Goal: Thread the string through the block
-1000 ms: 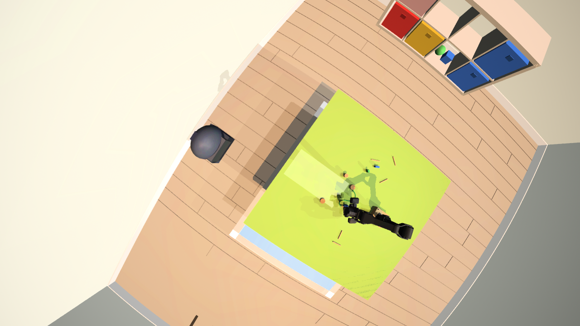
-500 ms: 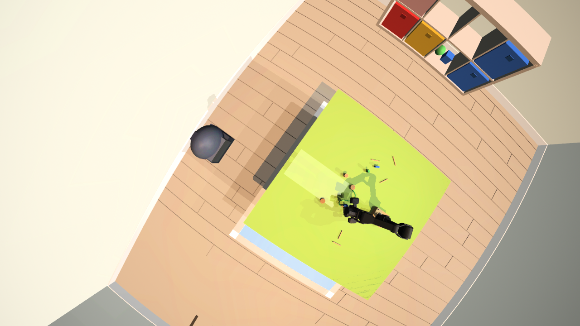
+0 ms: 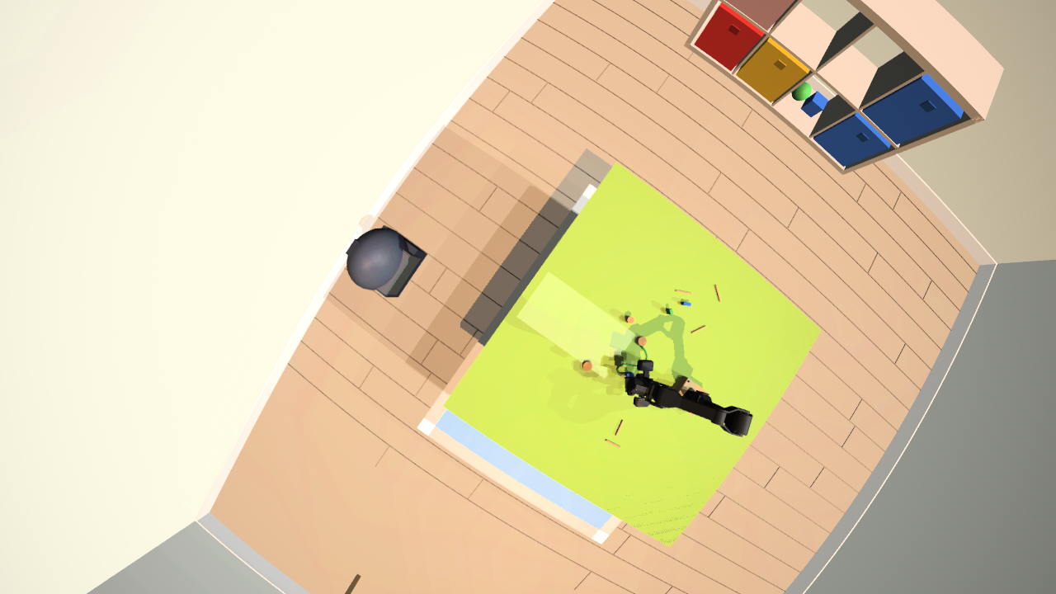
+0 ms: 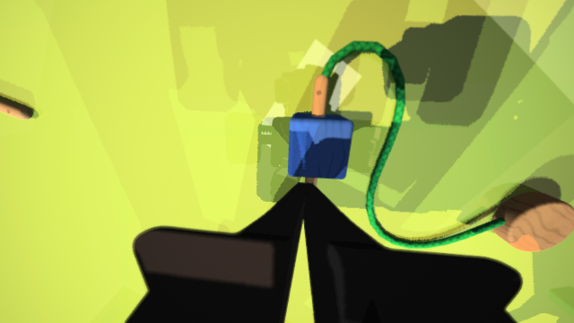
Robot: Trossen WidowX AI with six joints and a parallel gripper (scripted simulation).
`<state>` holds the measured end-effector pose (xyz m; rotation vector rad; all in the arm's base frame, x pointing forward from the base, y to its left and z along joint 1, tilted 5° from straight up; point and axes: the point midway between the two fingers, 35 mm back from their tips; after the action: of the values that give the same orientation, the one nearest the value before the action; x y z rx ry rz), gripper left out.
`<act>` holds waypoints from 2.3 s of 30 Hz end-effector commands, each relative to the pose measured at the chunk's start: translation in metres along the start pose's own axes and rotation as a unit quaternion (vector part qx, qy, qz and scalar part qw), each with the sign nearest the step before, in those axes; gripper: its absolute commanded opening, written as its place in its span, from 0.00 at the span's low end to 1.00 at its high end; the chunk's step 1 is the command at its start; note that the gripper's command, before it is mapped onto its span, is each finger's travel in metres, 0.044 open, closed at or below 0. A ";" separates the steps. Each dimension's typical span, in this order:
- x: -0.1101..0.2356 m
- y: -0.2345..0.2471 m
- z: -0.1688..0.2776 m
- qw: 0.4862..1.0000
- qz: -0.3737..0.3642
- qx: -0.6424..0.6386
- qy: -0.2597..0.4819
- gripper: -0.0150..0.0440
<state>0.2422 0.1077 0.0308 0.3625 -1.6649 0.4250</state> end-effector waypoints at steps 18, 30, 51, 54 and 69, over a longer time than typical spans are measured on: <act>-0.001 -0.001 0.001 1.000 0.002 0.000 0.002 0.25; -0.001 -0.001 0.001 1.000 0.002 0.000 0.002 0.25; 0.031 0.001 0.022 0.995 0.016 0.033 -0.093 0.46; 0.040 0.001 0.033 0.989 0.024 0.048 -0.136 0.46; 0.050 0.002 0.062 0.958 0.055 0.087 -0.268 0.46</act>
<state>0.1805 0.0810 0.0738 0.5533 -2.1763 0.5862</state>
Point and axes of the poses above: the point midway between the two fingers, 35 mm back from their tips, its own x axis back along the fingers, its own y axis across the jaws, z = x × y, and after that the axes turned 12 degrees about -x, right-handed
